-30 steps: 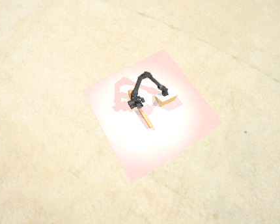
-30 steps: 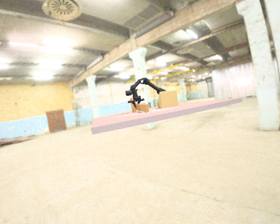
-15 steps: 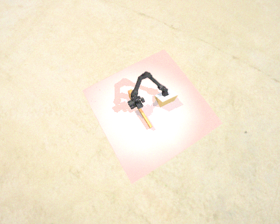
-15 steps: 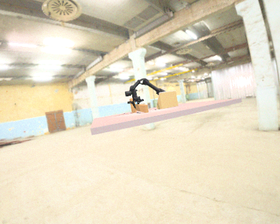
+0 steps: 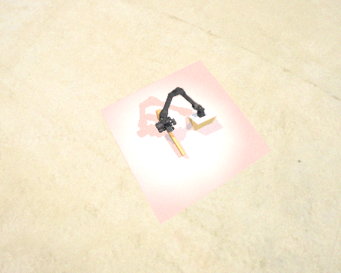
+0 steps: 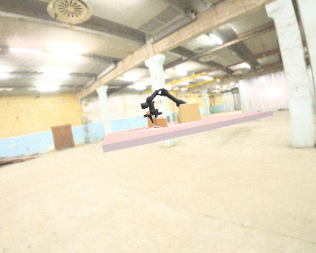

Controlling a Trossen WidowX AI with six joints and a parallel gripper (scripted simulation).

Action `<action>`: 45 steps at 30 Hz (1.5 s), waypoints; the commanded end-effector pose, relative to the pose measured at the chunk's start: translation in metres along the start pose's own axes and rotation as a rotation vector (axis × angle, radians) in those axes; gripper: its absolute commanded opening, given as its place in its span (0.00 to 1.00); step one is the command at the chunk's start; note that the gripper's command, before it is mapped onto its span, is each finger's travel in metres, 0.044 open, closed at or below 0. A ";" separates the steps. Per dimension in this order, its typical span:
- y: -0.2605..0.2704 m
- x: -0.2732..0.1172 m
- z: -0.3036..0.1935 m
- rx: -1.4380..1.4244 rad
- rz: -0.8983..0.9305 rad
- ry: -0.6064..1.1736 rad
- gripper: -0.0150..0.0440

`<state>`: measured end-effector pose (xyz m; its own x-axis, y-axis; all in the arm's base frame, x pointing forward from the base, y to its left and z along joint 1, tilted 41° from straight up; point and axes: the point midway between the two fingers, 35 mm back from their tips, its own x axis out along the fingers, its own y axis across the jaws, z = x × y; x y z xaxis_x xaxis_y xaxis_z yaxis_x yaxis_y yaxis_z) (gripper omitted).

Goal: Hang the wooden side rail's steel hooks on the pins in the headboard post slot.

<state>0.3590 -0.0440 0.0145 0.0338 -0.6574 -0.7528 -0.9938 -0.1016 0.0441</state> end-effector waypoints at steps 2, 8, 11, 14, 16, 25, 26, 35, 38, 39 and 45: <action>-0.002 -0.003 -0.002 0.002 -0.012 0.003 0.25; -0.001 -0.003 -0.003 0.002 -0.012 0.003 0.25; -0.001 -0.003 -0.003 0.002 -0.012 0.003 0.25; -0.001 -0.004 -0.004 0.002 -0.012 0.003 0.25; -0.001 -0.004 -0.004 0.002 -0.012 0.003 0.25; -0.002 -0.004 -0.005 0.002 -0.012 0.003 0.25; -0.002 -0.004 -0.005 0.002 -0.012 0.003 0.25; -0.002 -0.004 -0.006 0.002 -0.012 0.003 0.25; -0.001 -0.004 -0.006 0.002 -0.012 0.003 0.25; -0.001 -0.004 -0.007 0.002 -0.012 0.003 0.25; -0.001 -0.004 -0.007 0.002 -0.012 0.003 0.25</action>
<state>0.3593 -0.0475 0.0179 0.0354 -0.6575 -0.7526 -0.9939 -0.1017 0.0421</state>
